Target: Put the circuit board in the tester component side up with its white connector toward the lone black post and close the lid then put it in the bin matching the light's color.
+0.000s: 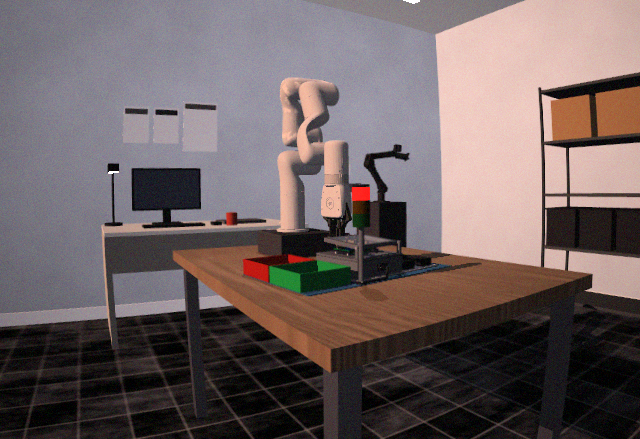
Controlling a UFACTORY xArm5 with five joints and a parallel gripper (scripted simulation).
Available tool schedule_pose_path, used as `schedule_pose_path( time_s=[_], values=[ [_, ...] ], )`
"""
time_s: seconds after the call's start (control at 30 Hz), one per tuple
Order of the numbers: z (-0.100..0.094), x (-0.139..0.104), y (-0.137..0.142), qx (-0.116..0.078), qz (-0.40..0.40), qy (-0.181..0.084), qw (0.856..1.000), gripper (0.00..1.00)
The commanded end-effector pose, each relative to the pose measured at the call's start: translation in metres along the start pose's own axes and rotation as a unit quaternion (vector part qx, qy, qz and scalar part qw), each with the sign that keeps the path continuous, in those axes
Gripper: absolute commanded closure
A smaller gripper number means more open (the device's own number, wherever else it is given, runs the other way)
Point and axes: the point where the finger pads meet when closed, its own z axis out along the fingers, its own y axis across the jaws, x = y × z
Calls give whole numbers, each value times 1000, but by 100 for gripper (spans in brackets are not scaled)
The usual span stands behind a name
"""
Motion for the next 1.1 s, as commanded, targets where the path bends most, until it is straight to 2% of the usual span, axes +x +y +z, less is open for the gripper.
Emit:
schedule_pose_path(
  time_s=[0.0, 0.23, 0.27, 1.07],
  values=[
    [1, 0, 2, -2, 0, -1, 1000, 72],
    [1, 0, 2, -2, 0, -1, 1000, 72],
    [1, 0, 2, -2, 0, -1, 1000, 100],
    [1, 0, 2, -2, 0, -1, 1000, 100]
  ],
)
